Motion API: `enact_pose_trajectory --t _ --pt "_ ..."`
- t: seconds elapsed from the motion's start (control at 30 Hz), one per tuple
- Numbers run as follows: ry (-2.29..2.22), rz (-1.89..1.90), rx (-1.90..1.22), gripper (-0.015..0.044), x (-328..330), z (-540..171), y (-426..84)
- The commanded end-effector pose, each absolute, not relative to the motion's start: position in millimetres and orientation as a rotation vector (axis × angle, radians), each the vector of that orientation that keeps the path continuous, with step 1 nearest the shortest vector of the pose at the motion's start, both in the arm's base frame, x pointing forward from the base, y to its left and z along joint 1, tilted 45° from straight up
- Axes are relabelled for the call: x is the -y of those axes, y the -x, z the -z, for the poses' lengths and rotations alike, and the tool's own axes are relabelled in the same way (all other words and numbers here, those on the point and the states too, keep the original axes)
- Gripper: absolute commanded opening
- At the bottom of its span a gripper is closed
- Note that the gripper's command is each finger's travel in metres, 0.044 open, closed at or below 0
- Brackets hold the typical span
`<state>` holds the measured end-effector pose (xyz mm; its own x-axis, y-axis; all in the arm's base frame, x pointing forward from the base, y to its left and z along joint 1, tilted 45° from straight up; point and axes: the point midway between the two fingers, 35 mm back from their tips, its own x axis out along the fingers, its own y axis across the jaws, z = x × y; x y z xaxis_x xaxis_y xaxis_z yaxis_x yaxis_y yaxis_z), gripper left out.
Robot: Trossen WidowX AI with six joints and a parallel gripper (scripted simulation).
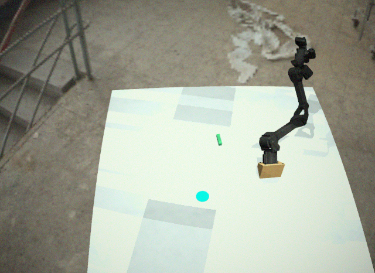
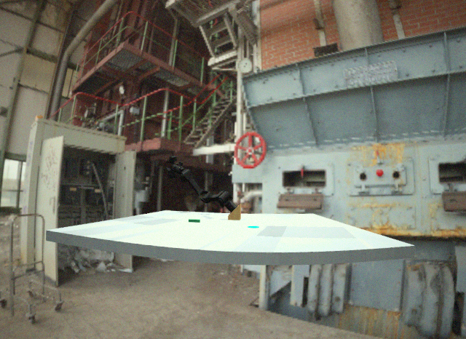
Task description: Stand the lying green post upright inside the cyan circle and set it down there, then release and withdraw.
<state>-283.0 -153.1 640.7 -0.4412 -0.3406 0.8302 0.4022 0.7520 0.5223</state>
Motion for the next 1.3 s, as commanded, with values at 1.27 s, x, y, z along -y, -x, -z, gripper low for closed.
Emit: enact_pose_trajectory --t 1.27 --pt "-0.343 0.220 0.186 0.0232 12 -529 -257"
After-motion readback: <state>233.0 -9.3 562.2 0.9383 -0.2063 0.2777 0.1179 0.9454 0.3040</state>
